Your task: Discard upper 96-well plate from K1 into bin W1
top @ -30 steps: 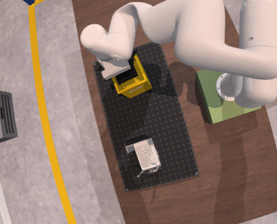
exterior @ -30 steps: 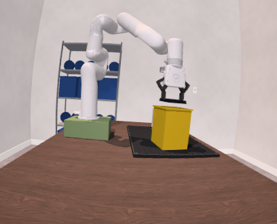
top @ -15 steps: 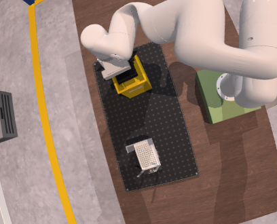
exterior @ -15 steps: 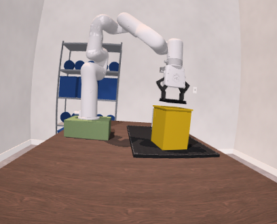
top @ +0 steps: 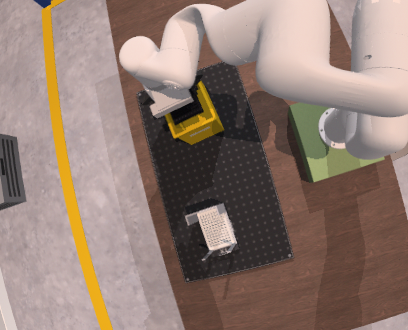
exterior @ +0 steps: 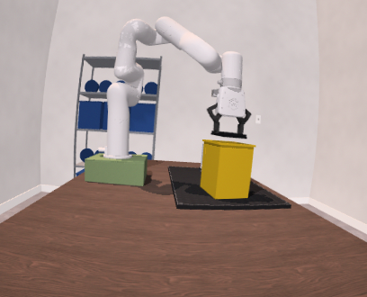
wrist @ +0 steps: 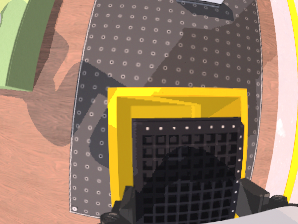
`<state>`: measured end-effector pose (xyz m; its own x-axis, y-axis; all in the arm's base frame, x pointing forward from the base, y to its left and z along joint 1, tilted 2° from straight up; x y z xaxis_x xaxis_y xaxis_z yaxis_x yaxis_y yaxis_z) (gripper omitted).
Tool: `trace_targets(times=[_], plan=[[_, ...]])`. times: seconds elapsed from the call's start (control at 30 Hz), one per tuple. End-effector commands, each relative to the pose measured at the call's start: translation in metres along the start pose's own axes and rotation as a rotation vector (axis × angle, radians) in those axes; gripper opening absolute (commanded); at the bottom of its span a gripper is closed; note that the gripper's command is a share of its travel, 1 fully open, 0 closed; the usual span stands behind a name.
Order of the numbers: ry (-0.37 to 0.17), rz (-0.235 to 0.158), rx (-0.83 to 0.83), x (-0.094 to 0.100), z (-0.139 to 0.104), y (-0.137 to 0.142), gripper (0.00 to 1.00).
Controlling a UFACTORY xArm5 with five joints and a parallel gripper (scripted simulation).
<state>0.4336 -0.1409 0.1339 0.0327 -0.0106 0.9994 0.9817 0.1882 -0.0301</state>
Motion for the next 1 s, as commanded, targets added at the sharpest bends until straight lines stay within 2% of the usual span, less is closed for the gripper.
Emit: trace_targets(times=[0.0, 0.97], plan=[[-0.002, -0.004, 0.000, 0.0013, -0.0006, 0.0011, 0.00], [-0.002, -0.004, 0.000, -0.0032, -0.0006, 0.0010, 0.00]])
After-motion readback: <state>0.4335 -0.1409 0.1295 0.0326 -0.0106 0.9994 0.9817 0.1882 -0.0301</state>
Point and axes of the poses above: the point where the finger pads meet when closed, its own x axis back along the fingers, its own y axis across the jaws, z = x × y, the point moved 1 cm from there along x, back along the fingers, and after that the axes turned 3 degrees about -x, right-handed, at the moved point
